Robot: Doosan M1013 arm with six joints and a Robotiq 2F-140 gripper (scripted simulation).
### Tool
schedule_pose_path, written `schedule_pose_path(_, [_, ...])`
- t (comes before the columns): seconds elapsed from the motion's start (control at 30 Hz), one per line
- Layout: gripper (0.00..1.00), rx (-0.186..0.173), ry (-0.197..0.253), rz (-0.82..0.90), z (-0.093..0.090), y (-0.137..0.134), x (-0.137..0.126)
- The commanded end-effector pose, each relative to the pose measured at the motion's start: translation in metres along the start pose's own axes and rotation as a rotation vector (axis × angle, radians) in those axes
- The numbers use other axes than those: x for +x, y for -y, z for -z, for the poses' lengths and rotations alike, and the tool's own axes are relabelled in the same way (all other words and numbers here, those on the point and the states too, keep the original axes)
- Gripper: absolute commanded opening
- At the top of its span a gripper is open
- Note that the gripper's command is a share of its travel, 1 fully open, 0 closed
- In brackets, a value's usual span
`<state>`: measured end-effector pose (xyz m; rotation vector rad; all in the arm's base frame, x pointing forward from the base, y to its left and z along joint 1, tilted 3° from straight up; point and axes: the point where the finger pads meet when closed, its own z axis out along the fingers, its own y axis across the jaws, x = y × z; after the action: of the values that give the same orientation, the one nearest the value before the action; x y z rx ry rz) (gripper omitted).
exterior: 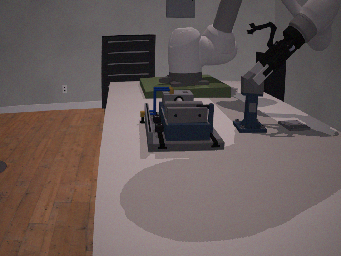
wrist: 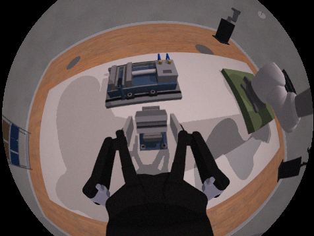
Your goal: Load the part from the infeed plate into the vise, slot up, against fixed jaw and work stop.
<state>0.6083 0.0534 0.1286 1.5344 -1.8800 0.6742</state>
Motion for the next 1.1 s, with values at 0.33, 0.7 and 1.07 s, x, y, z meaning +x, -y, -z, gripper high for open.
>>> schedule_pose_path(0.33, [0.51, 0.0, -0.014, 0.0, 0.0001, 0.0, -0.0003])
schedule_pose_path(0.7, [0.51, 0.0, -0.016, 0.0, 0.0001, 0.0, -0.0003])
schedule_pose_path(1.07, [0.51, 0.0, -0.016, 0.0, 0.0001, 0.0, -0.0003])
